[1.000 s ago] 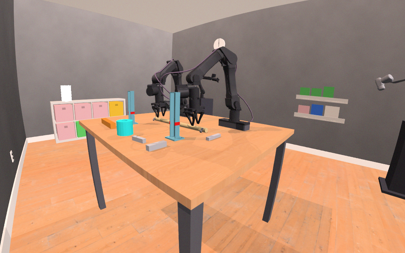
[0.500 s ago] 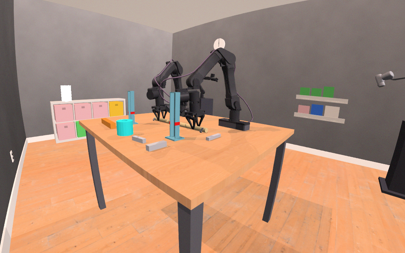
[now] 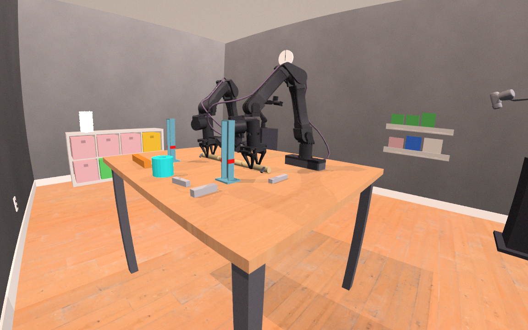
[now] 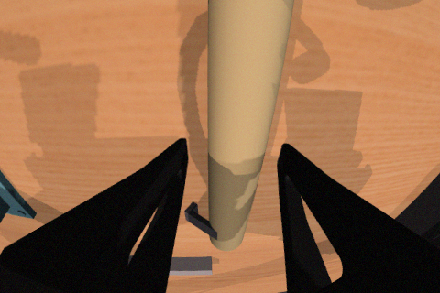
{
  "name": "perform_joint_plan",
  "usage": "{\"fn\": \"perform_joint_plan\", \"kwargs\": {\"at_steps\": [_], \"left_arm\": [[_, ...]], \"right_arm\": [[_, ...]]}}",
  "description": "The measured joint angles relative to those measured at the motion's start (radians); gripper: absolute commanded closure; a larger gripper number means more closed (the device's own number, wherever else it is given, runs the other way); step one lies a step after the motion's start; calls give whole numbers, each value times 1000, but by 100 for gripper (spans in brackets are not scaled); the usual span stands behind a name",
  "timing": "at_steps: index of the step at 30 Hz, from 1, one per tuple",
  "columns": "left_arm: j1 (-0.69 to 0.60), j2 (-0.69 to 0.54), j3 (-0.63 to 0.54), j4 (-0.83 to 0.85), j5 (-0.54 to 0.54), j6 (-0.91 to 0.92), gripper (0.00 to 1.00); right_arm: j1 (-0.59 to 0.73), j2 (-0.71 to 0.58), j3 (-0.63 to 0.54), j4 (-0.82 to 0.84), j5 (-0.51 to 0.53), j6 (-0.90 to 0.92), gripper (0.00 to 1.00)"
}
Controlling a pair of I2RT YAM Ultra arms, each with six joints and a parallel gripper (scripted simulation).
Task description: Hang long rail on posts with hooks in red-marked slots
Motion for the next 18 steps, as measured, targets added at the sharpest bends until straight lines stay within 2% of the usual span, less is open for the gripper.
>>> {"fn": "perform_joint_plan", "kwargs": {"at_steps": [1,5,6,8,9,11,17,18], "left_arm": [[0,0,0,0,0,0,52],[0,0,0,0,0,0,52],[0,0,0,0,0,0,52],[0,0,0,0,0,0,52],[0,0,0,0,0,0,52],[0,0,0,0,0,0,52],[0,0,0,0,0,0,52],[0,0,0,0,0,0,52]], "right_arm": [[0,0,0,0,0,0,65],[0,0,0,0,0,0,65],[0,0,0,0,0,0,69],[0,0,0,0,0,0,69],[0,0,0,0,0,0,73],[0,0,0,-2,0,0,73],[0,1,0,-1,-1,-2,82],[0,1,0,-1,-1,-3,93]]}}
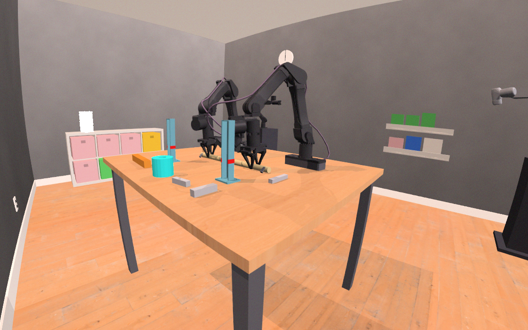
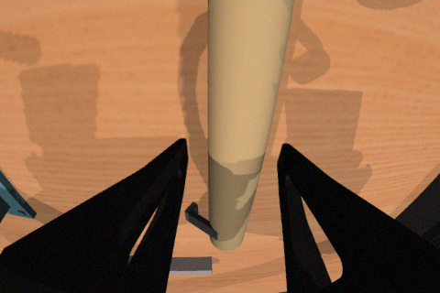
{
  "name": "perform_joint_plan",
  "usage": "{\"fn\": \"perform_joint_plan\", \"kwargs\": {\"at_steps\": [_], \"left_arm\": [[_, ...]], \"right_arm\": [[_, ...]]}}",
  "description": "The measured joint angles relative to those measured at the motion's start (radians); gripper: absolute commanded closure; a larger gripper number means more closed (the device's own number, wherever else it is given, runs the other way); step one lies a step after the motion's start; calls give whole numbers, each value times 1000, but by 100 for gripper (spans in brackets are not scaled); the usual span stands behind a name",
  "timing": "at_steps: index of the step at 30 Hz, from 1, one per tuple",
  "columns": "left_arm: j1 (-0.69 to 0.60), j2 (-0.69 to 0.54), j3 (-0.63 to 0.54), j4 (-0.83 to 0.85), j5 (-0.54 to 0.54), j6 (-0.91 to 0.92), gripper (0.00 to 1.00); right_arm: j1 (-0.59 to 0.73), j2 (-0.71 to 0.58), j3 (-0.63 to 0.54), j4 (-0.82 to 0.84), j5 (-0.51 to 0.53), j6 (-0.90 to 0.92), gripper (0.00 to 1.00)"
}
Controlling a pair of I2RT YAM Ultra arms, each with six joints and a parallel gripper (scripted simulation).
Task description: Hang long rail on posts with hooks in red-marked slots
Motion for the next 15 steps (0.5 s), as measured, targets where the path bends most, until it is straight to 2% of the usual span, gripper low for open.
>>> {"fn": "perform_joint_plan", "kwargs": {"at_steps": [1,5,6,7,9,10,15], "left_arm": [[0,0,0,0,0,0,52],[0,0,0,0,0,0,52],[0,0,0,0,0,0,52],[0,0,0,0,0,0,56],[0,0,0,0,0,0,56],[0,0,0,0,0,0,61],[0,0,0,0,0,0,65]], "right_arm": [[0,0,0,0,0,0,100],[0,0,0,0,0,-1,100],[0,0,0,0,0,-1,89],[0,0,0,0,0,-1,81],[0,0,0,0,0,-1,81],[0,0,0,0,0,-1,81],[0,0,0,0,0,-1,81]]}}
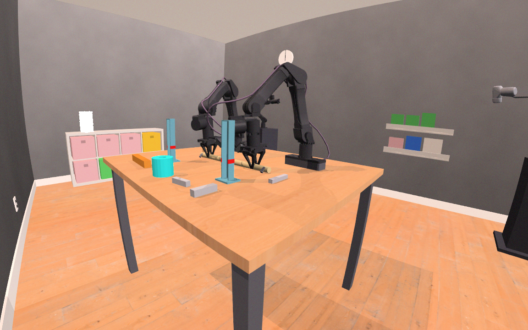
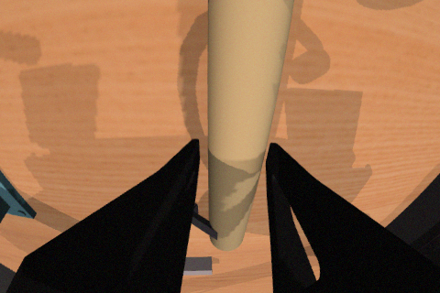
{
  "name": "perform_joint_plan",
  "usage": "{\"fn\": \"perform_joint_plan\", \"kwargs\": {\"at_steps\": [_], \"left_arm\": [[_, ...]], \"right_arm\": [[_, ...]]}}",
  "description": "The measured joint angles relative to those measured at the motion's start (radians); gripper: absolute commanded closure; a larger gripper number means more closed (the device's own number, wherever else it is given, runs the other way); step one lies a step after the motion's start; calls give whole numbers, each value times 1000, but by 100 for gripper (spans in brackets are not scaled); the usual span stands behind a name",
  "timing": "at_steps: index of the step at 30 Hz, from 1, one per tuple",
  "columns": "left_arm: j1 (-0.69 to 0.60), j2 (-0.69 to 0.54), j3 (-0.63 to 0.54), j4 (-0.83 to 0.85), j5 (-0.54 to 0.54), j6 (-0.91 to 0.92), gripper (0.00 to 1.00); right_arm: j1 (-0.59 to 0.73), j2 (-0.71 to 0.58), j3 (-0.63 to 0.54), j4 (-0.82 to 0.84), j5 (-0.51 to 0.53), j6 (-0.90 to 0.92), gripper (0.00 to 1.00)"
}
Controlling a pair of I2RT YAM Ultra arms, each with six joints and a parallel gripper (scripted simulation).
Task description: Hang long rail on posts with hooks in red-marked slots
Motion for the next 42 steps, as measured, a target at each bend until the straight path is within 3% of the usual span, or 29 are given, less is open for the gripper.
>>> {"fn": "perform_joint_plan", "kwargs": {"at_steps": [4,8,14,16,18,20,42], "left_arm": [[0,0,0,0,0,0,73],[0,0,0,0,0,0,73],[0,0,0,0,0,0,82],[0,0,0,0,0,0,100],[0,0,0,0,0,0,100],[0,0,0,0,0,0,82],[-2,-23,-11,4,-3,-4,82]], "right_arm": [[0,0,0,0,0,0,81],[0,0,0,0,0,0,81],[0,0,0,0,0,0,81],[0,0,0,0,0,0,81],[0,0,0,0,0,0,81],[0,0,0,0,0,0,81],[0,-16,-15,13,0,0,81]]}}
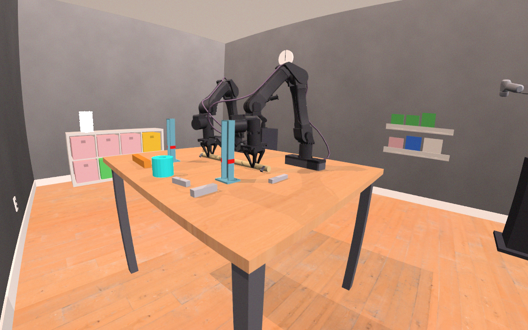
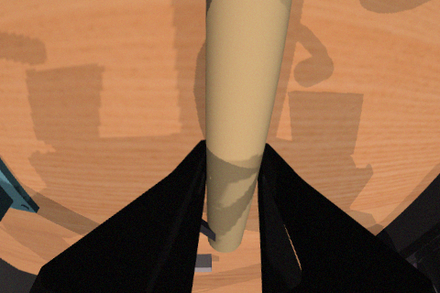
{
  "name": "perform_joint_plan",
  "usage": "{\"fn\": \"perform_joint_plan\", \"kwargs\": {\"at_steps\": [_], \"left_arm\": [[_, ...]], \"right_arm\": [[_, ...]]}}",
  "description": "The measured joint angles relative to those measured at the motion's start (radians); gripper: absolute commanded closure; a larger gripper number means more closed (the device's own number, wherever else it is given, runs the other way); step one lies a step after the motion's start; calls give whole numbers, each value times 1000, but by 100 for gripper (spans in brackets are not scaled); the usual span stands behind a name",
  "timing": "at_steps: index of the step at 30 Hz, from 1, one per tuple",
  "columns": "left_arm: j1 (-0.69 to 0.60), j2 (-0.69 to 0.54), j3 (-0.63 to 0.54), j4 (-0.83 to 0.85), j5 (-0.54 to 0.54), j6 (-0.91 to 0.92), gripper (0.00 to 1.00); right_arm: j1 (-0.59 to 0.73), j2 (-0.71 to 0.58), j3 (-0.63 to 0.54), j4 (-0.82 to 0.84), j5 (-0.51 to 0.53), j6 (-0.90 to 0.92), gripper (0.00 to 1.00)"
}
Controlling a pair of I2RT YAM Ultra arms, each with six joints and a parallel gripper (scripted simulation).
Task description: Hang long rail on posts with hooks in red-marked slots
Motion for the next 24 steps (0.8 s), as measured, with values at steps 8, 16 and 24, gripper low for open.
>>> {"fn": "perform_joint_plan", "kwargs": {"at_steps": [8,16,24], "left_arm": [[-45,-162,-106,56,-48,-38,82],[-129,-387,-255,157,-149,-97,82],[-172,-464,-331,269,-239,-118,82]], "right_arm": [[31,-156,-133,94,37,31,81],[95,-373,-318,242,129,87,81],[124,-446,-415,391,203,101,81]]}}
